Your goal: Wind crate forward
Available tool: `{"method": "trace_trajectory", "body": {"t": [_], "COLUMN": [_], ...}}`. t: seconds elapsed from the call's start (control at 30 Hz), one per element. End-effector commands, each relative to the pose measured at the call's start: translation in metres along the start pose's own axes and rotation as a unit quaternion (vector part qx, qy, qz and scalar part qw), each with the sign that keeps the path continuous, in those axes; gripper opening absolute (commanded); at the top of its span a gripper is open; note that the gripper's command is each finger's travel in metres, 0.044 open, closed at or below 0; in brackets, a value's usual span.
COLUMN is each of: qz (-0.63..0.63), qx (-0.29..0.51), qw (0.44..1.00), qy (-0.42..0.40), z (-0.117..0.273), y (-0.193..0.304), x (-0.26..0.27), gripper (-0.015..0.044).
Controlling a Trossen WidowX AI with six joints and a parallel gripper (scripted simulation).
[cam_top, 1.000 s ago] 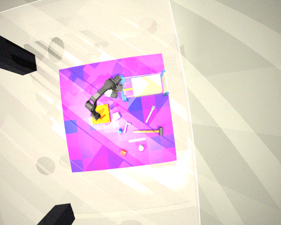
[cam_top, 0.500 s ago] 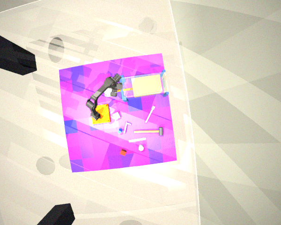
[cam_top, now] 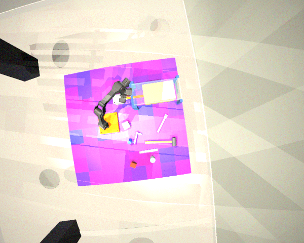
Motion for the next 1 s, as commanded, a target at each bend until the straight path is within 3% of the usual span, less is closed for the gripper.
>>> {"method": "trace_trajectory", "body": {"t": [0.0, 0.97], "qz": [0.013, 0.013], "qx": [0.009, 0.011], "qw": [1.000, 1.000], "qy": [-0.018, -0.019], "z": [0.000, 0.002], "y": [0.015, 0.046], "x": [0.019, 0.043], "gripper": [0.0000, 0.0000]}}
Point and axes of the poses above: the point midway between the two fingers, 35 mm back from their tips, its own z axis back along the fingers, its own x axis across the jaws, y = z × x, the point moved 1 cm from there along z, back along the fingers, and after that the axes turned 1 degree about z, right-handed, at the moved point
